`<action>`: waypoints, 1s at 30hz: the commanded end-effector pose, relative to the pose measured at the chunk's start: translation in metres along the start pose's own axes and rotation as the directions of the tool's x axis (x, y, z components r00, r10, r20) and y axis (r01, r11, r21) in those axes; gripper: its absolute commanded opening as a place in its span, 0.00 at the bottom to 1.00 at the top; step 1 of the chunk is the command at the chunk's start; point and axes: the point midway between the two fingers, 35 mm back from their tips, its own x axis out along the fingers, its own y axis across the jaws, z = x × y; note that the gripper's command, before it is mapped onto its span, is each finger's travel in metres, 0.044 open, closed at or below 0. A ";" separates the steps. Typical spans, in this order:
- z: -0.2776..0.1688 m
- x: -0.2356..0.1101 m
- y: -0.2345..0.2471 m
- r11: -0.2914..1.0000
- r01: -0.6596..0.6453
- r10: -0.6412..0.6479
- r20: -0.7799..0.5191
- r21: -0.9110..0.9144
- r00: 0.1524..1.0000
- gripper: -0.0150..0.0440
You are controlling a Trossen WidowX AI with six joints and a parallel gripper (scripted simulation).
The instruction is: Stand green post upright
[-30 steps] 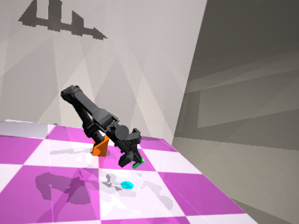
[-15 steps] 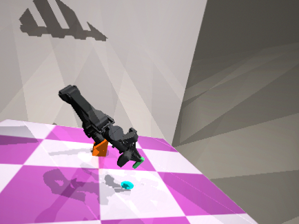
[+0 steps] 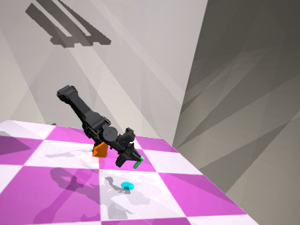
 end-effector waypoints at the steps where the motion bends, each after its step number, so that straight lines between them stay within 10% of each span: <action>1: 0.001 -0.004 0.000 1.000 0.008 -0.008 0.035 -0.014 0.999 0.29; 30: 0.001 -0.024 0.003 0.991 0.083 -0.057 0.237 -0.100 0.970 0.29</action>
